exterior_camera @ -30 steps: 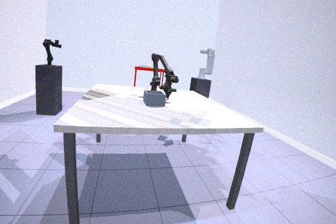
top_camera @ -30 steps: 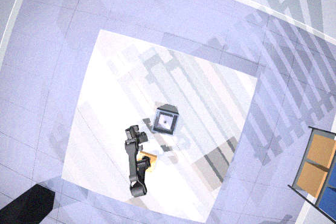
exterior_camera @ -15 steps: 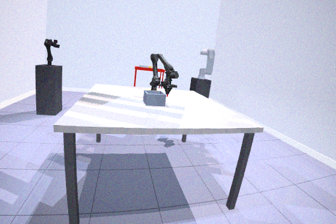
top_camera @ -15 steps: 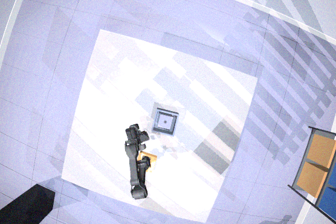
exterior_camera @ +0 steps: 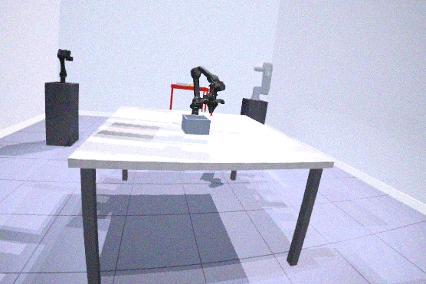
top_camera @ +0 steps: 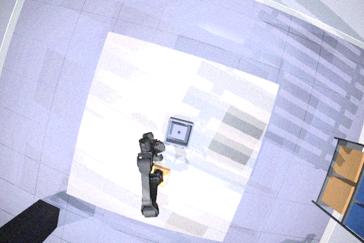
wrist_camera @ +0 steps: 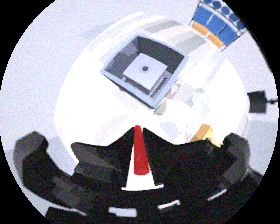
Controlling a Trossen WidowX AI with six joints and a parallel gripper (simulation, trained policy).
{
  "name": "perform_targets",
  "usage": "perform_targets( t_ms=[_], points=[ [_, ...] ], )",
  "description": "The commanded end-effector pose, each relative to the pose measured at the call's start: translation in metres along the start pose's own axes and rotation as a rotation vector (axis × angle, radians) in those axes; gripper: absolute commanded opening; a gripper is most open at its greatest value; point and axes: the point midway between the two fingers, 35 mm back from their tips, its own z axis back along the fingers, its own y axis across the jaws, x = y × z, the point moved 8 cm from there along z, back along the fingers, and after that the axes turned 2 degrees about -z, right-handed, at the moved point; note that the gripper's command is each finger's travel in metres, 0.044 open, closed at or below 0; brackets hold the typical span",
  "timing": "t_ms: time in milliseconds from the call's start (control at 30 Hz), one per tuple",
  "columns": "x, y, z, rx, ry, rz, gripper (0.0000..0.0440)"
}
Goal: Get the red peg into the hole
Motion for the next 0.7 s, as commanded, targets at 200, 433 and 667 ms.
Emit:
perform_targets(
  t_ms=[200, 433, 667],
  points=[
    [0.042, 0.006, 0.008, -0.005, -0.062, -0.024, 0.0],
    [0.067, 0.006, 0.002, -0.014, -0.085, -0.06, 0.0],
    [0.089, 0.005, -0.009, -0.022, -0.1, -0.099, 0.0]
  ],
)
